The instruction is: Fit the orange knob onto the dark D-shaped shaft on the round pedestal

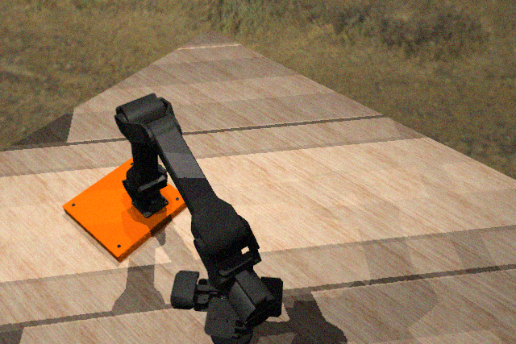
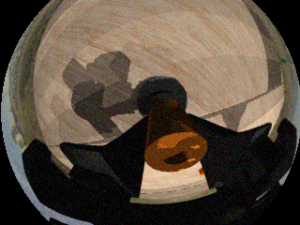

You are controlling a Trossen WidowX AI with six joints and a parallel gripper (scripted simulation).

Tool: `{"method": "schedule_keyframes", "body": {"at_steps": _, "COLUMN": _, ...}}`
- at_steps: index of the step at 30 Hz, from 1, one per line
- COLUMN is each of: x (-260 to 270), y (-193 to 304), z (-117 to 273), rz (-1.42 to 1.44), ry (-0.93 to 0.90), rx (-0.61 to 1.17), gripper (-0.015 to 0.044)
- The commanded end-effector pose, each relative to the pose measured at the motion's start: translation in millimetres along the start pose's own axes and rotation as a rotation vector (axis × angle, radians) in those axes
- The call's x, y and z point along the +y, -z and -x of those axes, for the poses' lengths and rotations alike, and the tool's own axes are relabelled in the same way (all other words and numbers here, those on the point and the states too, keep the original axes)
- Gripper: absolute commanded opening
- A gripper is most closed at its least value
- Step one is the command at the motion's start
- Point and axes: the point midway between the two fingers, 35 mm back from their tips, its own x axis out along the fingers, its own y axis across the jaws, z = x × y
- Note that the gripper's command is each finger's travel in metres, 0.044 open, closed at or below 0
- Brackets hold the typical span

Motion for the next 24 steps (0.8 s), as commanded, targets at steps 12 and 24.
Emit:
{"method": "schedule_keyframes", "body": {"at_steps": 12, "x": -0.8, "y": 0.8, "z": 4.1, "rz": -0.212, "ry": 0.000, "rx": 0.001, "gripper": 0.0000}}
{"method": "schedule_keyframes", "body": {"at_steps": 24, "x": 3.5, "y": -3.6, "z": 4.4, "rz": -0.212, "ry": -0.001, "rx": 0.001, "gripper": 0.0000}}
